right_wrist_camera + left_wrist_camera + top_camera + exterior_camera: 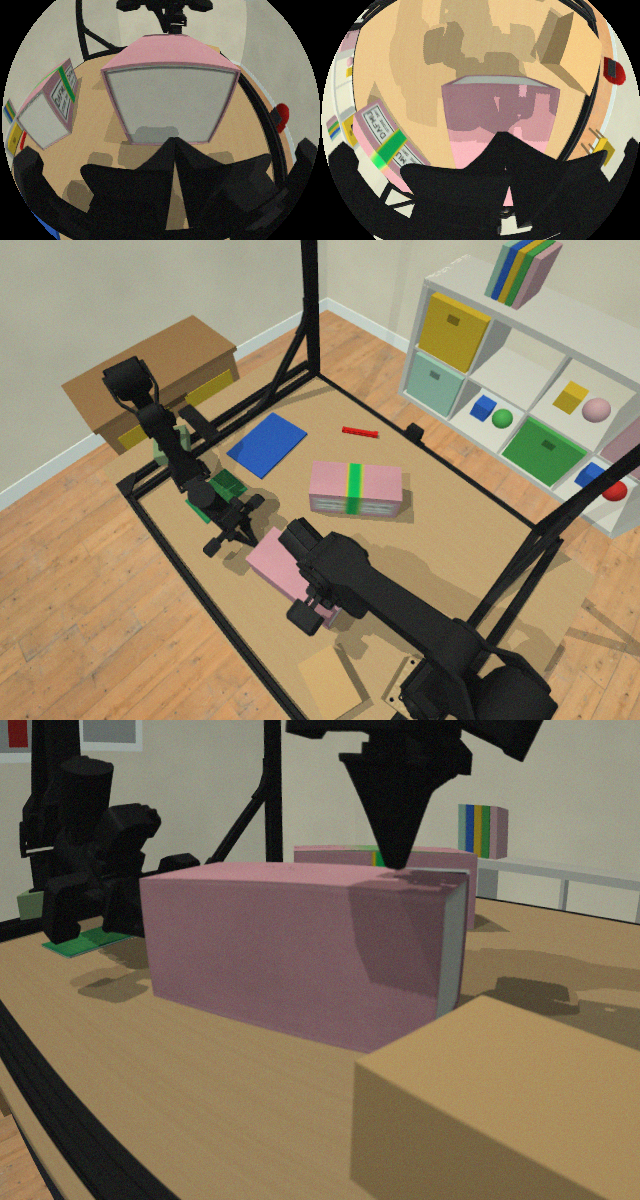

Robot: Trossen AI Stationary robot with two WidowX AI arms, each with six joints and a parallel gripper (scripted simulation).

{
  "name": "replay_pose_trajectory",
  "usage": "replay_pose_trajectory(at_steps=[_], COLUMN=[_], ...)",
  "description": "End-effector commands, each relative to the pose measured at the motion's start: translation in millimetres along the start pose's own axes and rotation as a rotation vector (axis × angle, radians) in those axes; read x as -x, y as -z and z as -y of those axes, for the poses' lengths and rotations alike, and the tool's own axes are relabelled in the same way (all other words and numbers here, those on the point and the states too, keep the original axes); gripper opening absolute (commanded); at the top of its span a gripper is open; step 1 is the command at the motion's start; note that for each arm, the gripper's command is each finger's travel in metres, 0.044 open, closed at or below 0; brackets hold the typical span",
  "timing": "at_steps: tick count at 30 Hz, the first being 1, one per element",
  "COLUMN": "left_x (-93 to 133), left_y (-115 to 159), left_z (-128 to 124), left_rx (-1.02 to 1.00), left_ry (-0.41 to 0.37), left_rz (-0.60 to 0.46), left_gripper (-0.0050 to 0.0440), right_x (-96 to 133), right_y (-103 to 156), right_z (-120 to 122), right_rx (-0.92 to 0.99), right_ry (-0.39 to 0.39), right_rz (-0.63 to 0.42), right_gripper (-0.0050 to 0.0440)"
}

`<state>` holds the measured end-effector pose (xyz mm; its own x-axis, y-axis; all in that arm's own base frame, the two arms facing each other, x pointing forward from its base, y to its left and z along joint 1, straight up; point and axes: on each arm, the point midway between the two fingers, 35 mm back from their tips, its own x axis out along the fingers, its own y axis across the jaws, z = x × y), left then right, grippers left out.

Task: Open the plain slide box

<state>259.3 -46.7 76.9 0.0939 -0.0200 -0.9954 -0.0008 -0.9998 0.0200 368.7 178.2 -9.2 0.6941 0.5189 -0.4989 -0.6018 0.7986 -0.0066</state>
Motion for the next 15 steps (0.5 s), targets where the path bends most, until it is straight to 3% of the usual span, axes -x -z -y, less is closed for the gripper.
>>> replay_pose_trajectory(at_steps=[1,15], left_x=[-5.3,-10.8], left_y=[-2.7,-3.2], left_z=[1.2,1.3], left_rx=[-0.002,-0.002], left_ry=[0.005,0.005], left_rz=[0.008,0.008], left_gripper=[0.0,0.0], right_x=[-0.1,-0.1], right_y=[0.9,0.9], right_z=[-0.8,-0.8], right_rx=[-0.005,-0.005], right_ry=[-0.004,-0.004], right_rz=[-0.001,-0.001], right_gripper=[0.0,0.0])
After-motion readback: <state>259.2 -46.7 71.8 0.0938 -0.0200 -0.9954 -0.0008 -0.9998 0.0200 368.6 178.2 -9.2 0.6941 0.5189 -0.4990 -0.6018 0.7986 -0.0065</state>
